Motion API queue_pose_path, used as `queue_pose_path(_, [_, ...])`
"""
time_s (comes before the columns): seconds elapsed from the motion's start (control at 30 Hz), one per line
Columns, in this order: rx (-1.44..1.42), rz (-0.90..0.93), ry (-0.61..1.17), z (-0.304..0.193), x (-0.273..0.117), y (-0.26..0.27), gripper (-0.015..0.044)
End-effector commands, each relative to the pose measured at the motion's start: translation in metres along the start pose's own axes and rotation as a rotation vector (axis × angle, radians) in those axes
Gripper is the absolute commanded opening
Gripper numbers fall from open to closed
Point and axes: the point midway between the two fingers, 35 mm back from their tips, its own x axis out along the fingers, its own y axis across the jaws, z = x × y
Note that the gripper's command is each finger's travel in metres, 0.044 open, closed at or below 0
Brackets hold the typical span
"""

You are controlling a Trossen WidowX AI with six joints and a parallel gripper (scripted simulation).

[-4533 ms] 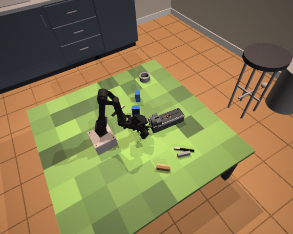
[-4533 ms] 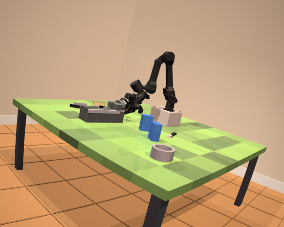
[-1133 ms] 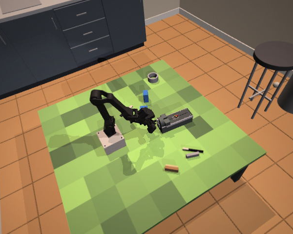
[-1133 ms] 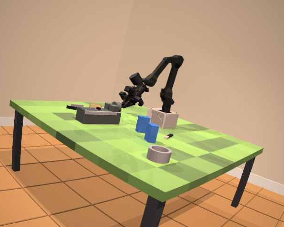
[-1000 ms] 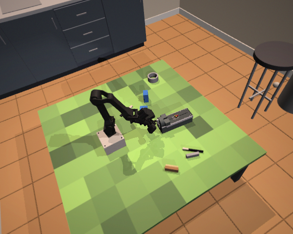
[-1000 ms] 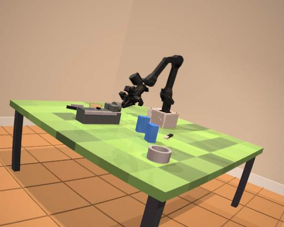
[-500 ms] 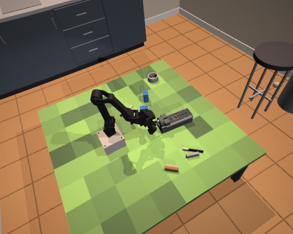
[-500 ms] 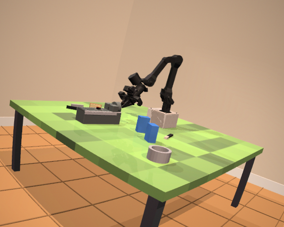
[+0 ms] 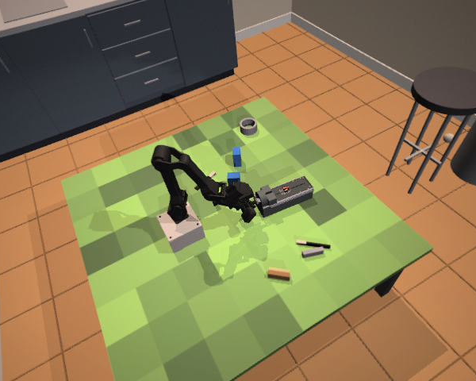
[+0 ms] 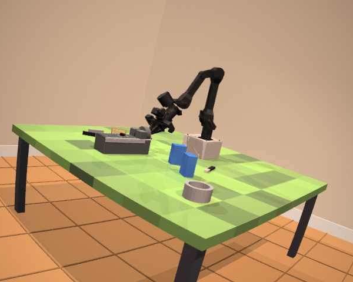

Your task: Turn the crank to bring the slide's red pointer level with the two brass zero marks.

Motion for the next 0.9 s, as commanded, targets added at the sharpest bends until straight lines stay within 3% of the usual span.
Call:
queue_pose_path(0.0, [0.000,-0.012,0.007,-0.0044,0.0043,-0.0063,0.0000])
queue_pose_path(0.83, [0.004,-0.009,0.005,-0.0087,0.0088,-0.0074,0.0000])
queue_pose_path(0.87, [0.004,-0.009,0.005,-0.0087,0.0088,-0.0074,0.0026])
